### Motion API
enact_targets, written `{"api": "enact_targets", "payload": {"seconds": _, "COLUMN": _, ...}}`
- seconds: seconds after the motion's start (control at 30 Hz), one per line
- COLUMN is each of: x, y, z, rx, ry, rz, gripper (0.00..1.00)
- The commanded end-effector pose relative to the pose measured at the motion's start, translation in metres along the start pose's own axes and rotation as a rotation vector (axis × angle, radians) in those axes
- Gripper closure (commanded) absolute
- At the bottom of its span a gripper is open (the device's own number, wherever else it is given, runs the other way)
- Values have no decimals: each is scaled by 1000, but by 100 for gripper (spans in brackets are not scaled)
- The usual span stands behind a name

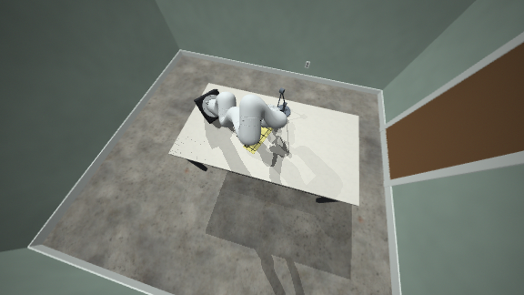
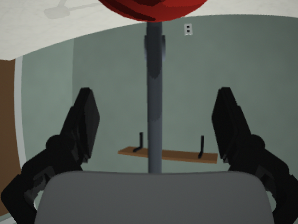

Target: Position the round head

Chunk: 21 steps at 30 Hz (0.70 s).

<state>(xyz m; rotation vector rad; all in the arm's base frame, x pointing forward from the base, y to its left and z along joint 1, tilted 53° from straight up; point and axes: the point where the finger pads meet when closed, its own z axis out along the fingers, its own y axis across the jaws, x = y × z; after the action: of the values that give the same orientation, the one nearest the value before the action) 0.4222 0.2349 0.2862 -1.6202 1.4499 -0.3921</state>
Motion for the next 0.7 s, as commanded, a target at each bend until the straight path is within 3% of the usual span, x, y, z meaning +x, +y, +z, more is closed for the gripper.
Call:
{"api": "enact_targets", "payload": {"seconds": 0.0, "x": 0, "y": 0, "z": 0, "rx": 1, "ry": -1, "rz": 0, "gripper": 0}}
{"api": "enact_targets", "payload": {"seconds": 0.6, "x": 0, "y": 0, "z": 0, "rx": 1, "ry": -1, "rz": 0, "gripper": 0}}
{"api": "enact_targets", "payload": {"seconds": 0.67, "x": 0, "y": 0, "z": -9, "rx": 1, "ry": -1, "rz": 0, "gripper": 0}}
